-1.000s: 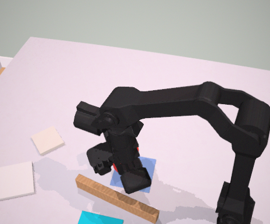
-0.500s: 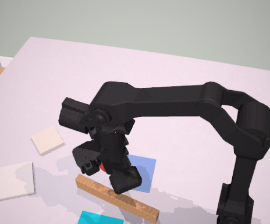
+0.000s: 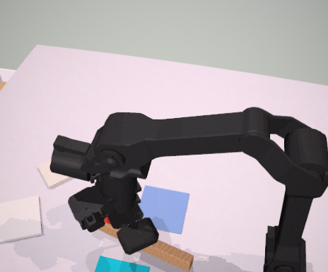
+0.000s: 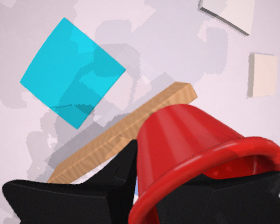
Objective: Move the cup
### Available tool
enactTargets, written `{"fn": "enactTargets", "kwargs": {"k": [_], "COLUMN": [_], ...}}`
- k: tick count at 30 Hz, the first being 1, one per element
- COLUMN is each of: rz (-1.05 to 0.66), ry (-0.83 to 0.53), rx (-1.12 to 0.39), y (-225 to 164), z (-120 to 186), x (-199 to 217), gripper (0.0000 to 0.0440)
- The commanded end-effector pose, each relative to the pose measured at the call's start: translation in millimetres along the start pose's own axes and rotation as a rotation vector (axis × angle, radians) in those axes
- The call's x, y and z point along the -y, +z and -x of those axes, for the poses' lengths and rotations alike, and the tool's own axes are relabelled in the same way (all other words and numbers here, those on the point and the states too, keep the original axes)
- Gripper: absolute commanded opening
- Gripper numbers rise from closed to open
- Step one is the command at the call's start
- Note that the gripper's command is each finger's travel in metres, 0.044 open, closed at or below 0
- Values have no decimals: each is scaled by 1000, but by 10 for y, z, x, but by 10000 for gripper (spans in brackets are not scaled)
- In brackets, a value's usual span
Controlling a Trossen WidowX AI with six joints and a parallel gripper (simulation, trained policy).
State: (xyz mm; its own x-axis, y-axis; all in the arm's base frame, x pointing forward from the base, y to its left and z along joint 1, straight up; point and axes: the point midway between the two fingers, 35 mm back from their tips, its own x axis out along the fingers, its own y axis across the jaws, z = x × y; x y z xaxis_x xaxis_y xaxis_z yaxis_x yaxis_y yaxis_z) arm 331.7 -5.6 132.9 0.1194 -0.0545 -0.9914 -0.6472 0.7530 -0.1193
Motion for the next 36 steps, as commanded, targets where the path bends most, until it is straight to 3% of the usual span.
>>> {"fn": "enactTargets", "kwargs": {"k": [1,23,36], "rz": [13,100,102], "ry": [-4,-1,3], "rx": [22,79,60], "y": [135,698,714], "z": [13,-117,-409], "x": [-72,-681,-989], "gripper": [0,0,0]}}
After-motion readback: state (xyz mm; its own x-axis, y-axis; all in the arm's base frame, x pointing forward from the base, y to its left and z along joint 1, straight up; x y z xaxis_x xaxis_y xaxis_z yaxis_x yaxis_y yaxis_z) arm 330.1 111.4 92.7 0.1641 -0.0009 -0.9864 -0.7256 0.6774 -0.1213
